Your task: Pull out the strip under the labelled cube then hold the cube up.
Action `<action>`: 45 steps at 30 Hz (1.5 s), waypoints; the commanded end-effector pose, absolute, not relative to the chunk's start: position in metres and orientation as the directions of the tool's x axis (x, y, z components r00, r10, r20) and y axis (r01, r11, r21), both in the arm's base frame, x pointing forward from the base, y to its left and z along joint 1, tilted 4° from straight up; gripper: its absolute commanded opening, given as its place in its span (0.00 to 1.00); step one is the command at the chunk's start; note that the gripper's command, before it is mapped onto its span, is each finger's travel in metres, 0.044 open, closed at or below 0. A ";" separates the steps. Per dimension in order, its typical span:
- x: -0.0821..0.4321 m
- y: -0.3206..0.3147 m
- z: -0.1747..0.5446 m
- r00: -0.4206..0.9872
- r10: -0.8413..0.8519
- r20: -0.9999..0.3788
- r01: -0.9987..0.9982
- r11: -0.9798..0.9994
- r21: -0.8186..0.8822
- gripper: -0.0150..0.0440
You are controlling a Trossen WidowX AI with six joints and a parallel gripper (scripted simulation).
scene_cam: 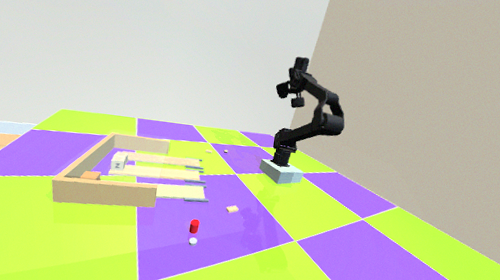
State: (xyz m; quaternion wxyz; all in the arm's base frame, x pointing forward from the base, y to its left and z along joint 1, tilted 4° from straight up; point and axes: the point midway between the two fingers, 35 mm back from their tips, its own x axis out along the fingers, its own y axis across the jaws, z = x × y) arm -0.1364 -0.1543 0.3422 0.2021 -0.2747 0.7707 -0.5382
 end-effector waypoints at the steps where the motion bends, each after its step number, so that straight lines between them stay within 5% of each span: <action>1: -0.135 -0.156 0.342 -0.761 -0.648 -0.018 -0.203 0.264 -0.943 0.93; 10: -0.047 -0.232 0.313 -0.356 -0.925 -0.134 0.063 0.119 -0.991 0.93; 19: 0.086 -0.252 0.276 0.161 -0.950 -0.267 0.363 0.308 -0.879 0.93; 32: 0.259 -0.144 0.216 0.718 -0.523 -0.459 0.328 0.836 -0.440 0.93; 40: 0.307 -0.024 0.177 0.813 -0.128 -0.568 0.094 0.992 -0.089 0.93; 45: 0.308 -0.013 0.174 0.811 -0.094 -0.577 0.073 0.996 -0.059 0.93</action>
